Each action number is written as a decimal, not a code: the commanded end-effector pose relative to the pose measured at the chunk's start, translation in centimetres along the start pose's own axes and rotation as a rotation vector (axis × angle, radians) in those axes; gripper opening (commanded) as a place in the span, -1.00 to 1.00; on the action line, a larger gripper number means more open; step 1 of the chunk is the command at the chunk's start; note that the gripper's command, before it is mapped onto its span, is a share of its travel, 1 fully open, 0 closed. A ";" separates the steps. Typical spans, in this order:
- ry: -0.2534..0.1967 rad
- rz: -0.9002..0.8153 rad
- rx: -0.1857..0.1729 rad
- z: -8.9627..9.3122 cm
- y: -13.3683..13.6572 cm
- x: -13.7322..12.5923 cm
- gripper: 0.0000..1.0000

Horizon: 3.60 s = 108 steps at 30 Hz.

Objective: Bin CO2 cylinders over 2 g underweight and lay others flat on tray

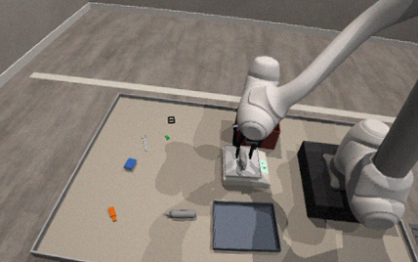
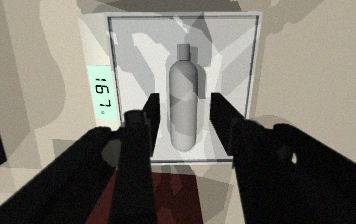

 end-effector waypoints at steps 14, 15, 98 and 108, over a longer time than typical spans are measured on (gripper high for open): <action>0.003 -0.004 -0.002 -8.3 0.1 0.1 -0.22; 0.003 -0.004 -0.002 -8.5 0.1 0.1 -0.22; -0.003 1.572 0.002 -16.3 -9.8 -2.1 -0.22; 0.003 1.383 -0.005 -15.6 -8.3 -1.8 -0.22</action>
Point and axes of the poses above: the point where the finger pads meet when closed, its own z axis out along the fingers, its own y axis across the jaws, x = y × z, the point moved 4 cm from there along -z, back along the fingers, and after that the axes turned 11 degrees about z, right-handed, at the moved point
